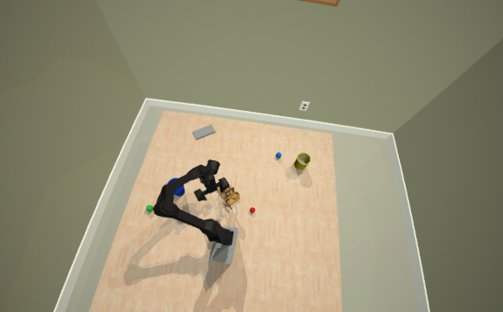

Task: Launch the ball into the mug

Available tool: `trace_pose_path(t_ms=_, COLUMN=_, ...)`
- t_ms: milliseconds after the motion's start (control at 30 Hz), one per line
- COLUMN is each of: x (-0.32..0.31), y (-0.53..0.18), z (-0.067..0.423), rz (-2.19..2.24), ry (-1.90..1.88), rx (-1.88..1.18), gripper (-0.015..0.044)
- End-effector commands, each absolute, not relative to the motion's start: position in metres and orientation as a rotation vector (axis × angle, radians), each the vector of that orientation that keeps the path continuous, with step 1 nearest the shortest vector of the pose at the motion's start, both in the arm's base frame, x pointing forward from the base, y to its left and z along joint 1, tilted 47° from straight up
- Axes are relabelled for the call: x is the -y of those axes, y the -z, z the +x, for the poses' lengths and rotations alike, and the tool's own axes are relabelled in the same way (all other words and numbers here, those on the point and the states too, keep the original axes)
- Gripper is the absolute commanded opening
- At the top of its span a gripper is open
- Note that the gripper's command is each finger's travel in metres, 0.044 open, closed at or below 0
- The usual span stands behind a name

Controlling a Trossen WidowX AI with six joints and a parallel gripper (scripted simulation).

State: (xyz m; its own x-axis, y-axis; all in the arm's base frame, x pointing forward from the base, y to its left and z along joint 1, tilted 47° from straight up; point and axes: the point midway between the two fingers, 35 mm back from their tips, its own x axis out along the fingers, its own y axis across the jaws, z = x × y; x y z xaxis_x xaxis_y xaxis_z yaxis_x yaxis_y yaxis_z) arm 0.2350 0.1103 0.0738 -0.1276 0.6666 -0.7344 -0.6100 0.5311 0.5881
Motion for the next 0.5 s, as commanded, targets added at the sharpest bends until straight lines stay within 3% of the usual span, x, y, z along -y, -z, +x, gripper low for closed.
trace_pose_path(t_ms=0, x=-0.081, y=-0.065, z=0.251, rz=0.050, ry=-1.097, rx=-1.219, gripper=0.0440)
trace_pose_path(t_ms=200, x=-0.016, y=-0.046, z=0.265, rz=0.013, ry=-1.086, rx=-1.054, gripper=0.0440)
trace_pose_path(t_ms=400, x=-0.008, y=-0.044, z=0.265, rz=0.008, ry=-1.083, rx=-1.036, gripper=0.0440)
trace_pose_path(t_ms=467, x=-0.008, y=-0.044, z=0.265, rz=0.008, ry=-1.083, rx=-1.036, gripper=0.0387)
